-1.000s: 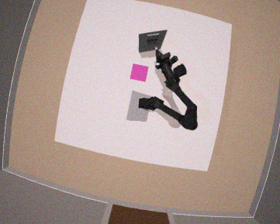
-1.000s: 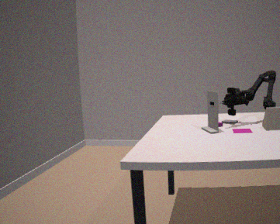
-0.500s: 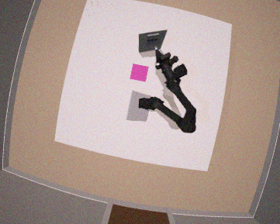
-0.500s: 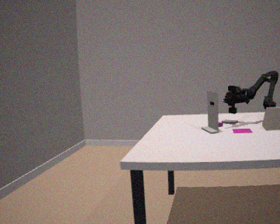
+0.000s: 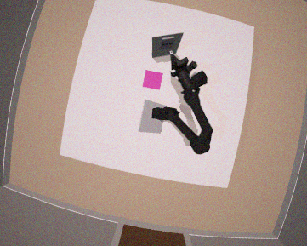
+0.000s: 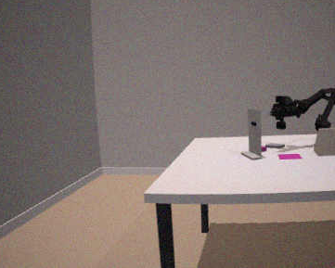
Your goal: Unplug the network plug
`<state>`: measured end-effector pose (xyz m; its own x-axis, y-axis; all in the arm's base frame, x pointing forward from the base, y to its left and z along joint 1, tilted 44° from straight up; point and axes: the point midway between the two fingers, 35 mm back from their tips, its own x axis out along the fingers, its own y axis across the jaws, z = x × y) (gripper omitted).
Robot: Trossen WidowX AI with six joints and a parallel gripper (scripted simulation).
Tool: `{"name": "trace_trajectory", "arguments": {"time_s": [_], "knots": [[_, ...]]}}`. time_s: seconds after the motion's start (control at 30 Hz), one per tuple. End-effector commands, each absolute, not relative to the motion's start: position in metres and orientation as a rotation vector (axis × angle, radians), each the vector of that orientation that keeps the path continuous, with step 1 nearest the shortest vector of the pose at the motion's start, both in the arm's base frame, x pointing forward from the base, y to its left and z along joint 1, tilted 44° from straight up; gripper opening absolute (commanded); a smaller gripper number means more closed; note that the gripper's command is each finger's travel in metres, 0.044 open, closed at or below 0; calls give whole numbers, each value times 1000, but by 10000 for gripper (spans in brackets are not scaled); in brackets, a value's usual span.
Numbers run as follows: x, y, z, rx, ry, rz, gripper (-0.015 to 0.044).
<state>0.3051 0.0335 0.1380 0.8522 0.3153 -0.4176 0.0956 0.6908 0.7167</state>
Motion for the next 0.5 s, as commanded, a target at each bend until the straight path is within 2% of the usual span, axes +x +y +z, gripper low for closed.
{"name": "trace_trajectory", "arguments": {"time_s": [0.0,0.47], "knots": [[301,39,145,812,547,125,0],[293,47,86,845,749,-113,0]]}}
